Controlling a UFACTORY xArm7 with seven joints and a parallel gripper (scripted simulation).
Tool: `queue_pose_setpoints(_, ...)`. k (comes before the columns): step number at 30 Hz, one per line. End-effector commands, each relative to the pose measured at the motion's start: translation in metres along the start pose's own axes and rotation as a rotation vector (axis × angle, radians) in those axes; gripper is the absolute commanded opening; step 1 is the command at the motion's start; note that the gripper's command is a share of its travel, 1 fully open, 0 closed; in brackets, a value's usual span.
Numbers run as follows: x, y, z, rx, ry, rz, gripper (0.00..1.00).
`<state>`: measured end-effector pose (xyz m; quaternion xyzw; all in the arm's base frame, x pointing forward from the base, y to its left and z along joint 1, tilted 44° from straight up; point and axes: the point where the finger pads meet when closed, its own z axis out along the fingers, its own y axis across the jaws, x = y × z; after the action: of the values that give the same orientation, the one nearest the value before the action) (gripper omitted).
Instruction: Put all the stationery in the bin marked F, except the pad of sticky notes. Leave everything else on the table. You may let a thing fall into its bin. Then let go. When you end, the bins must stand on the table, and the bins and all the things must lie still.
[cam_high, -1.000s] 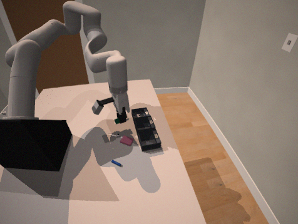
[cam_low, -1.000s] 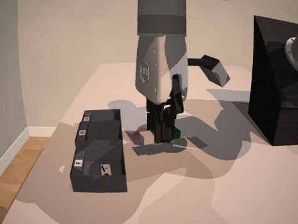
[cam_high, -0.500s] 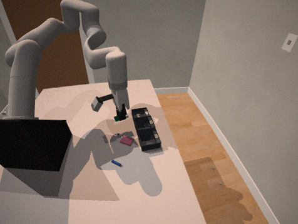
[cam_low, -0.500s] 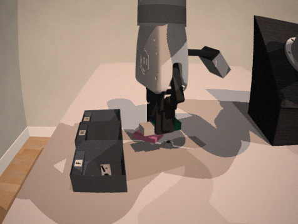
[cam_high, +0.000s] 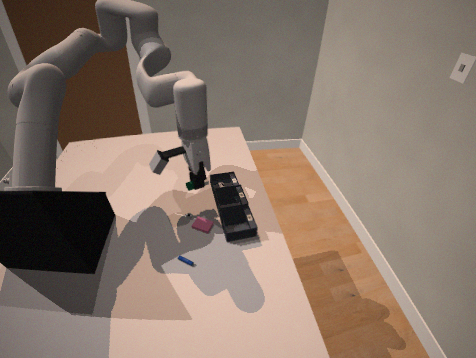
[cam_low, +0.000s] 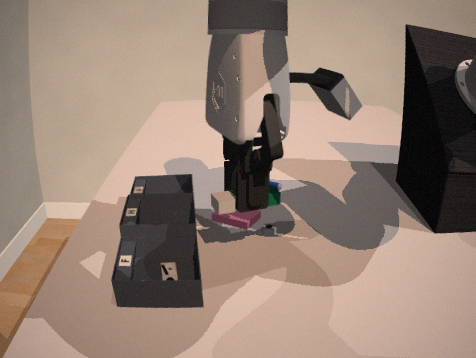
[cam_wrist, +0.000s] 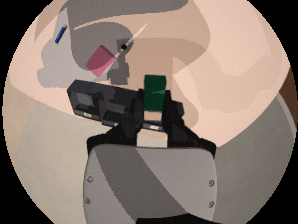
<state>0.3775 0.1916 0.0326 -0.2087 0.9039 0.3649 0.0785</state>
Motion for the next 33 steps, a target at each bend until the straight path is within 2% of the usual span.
queue_pose_setpoints(1, -0.018, 0.002, -0.002, 0.002, -0.003, -0.049, 0.00)
queue_pose_setpoints(3, -0.030, 0.005, -0.002, 0.002, -0.003, -0.149, 0.00)
queue_pose_setpoints(14, -0.093, 0.017, -0.002, 0.007, -0.004, -0.456, 0.00)
queue_pose_setpoints(17, -0.093, 0.017, -0.002, 0.008, -0.004, -0.485, 0.00)
queue_pose_setpoints(18, -0.093, 0.017, -0.002, 0.009, -0.004, -0.570, 0.00)
queue_pose_setpoints(33, -0.093, 0.017, -0.002, 0.011, 0.006, -0.930, 0.00)
